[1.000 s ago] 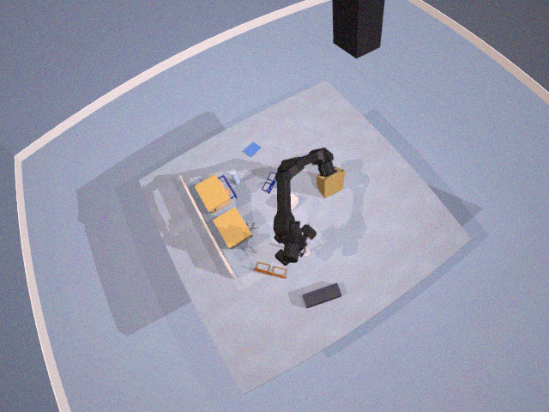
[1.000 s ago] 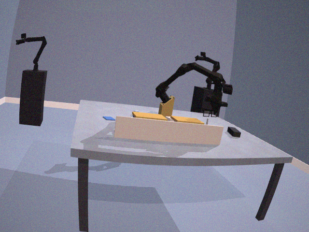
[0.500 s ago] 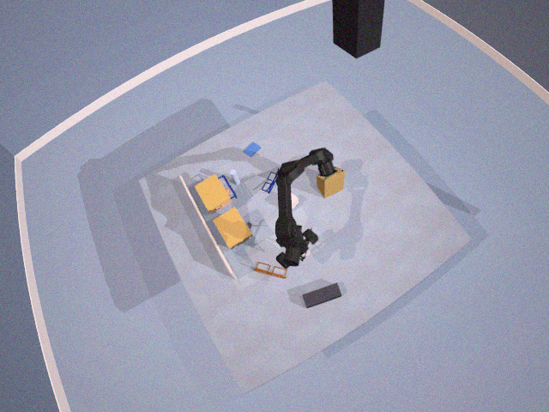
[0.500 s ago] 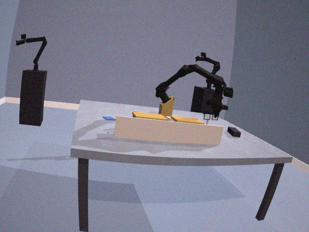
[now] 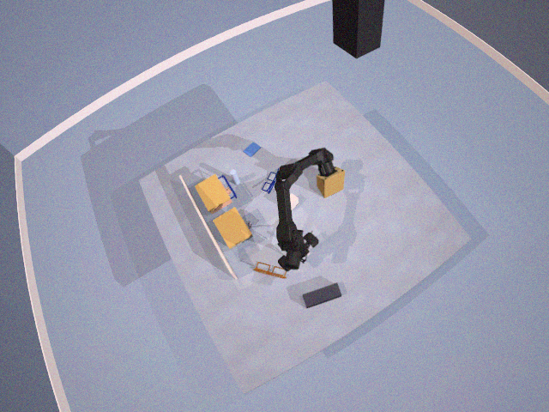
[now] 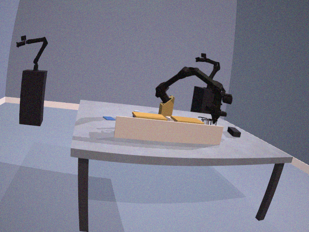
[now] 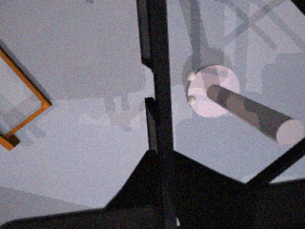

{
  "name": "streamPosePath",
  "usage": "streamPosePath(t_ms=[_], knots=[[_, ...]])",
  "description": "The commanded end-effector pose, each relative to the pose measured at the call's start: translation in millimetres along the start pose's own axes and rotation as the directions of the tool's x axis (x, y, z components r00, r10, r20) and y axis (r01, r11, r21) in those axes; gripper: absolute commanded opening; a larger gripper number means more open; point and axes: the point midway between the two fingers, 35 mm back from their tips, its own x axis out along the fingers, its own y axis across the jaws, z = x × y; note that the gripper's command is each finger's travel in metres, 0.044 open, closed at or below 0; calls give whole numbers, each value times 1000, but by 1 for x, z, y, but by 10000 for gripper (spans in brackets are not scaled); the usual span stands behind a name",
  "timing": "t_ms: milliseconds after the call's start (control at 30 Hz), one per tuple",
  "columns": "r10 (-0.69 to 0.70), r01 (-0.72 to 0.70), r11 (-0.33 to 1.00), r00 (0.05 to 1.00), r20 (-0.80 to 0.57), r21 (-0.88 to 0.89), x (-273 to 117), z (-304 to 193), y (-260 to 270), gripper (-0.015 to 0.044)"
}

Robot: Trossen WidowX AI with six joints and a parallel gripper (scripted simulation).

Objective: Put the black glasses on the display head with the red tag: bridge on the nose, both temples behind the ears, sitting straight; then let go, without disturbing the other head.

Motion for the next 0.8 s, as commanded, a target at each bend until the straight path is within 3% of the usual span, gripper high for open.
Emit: streamPosePath(t_ms=[0,767], knots=[[2,-2,1000,1000,3,-5,2,3,2,0],[2,-2,1000,1000,5,-5,2,20,13,0]])
